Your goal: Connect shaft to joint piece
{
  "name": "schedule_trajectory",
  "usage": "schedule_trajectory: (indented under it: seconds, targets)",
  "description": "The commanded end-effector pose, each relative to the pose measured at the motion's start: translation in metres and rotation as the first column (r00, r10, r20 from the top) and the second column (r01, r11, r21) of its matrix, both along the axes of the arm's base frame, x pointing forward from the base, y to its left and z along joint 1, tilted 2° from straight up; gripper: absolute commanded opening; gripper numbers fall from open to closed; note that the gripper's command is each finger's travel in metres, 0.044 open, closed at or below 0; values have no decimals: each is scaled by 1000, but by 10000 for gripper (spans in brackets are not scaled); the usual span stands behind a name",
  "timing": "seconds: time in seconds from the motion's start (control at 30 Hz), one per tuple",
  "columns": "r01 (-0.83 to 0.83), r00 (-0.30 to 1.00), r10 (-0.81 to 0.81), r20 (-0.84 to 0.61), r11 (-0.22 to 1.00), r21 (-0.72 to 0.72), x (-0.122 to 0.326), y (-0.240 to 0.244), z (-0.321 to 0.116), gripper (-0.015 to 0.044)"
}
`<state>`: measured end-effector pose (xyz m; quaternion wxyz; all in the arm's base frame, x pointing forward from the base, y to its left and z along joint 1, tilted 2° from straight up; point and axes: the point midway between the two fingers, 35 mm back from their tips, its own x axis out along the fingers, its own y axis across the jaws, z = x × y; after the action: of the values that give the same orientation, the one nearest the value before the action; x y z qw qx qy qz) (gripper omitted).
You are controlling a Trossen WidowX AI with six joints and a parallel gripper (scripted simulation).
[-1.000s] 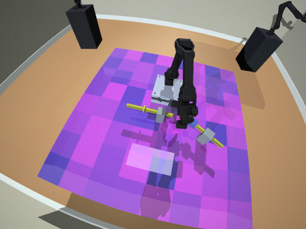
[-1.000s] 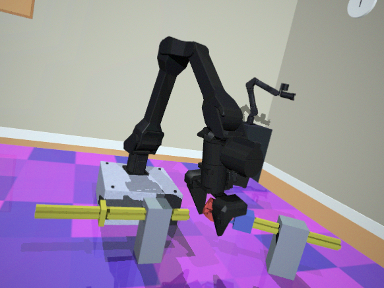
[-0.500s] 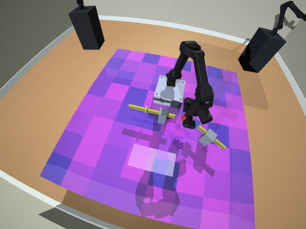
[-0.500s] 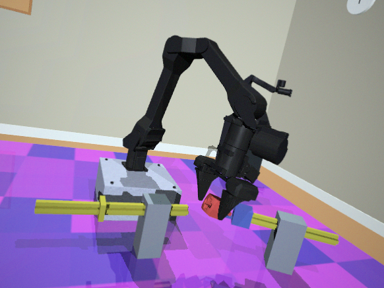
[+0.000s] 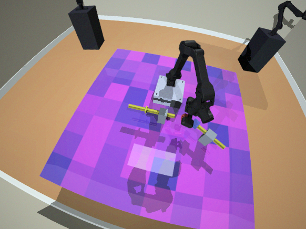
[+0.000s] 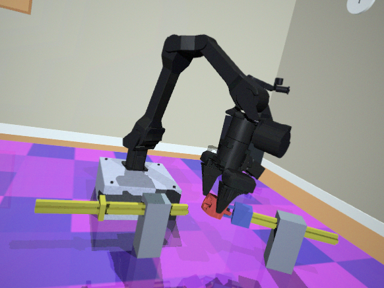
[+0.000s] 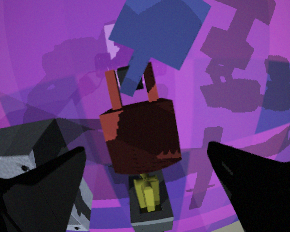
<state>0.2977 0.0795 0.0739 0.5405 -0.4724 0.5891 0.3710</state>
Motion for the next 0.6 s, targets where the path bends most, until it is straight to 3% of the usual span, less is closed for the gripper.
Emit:
schedule_trajectory:
  seconds: [0.0, 0.27, 0.57]
  targets:
    - [125, 992, -126, 24, 992, 28, 3, 0, 13, 440]
    - [385, 920, -389, 44, 920, 77, 4, -2, 36, 440]
    - [641, 758, -650, 41, 756, 132, 3, -4, 62, 440]
